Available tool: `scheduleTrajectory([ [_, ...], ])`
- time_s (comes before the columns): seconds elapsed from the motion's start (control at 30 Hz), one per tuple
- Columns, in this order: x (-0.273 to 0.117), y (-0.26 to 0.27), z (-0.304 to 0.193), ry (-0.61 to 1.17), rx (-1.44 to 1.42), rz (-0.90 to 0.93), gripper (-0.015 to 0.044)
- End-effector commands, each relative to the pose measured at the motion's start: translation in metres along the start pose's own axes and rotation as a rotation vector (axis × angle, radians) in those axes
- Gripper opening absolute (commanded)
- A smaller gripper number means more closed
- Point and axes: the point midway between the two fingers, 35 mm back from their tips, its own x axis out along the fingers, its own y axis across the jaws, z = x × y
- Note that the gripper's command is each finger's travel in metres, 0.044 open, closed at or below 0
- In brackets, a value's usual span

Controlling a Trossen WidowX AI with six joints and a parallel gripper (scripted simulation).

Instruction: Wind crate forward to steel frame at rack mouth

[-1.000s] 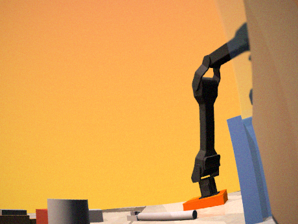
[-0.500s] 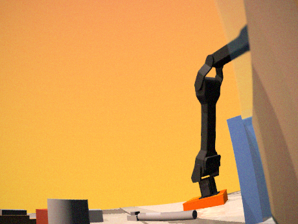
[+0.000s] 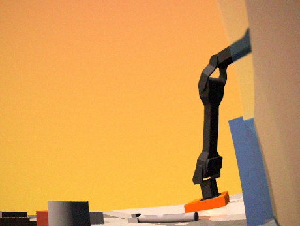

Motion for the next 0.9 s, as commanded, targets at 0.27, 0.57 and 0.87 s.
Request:
scheduleTrajectory([
  [0.27,-0.002,0.035,0.008,-0.018,-0.033,0.039,0.0000],
  [0.57,-0.002,0.046,0.009,-0.019,-0.033,0.040,0.0000],
  [0.87,-0.002,0.054,0.008,-0.018,-0.033,0.041,0.0000],
])
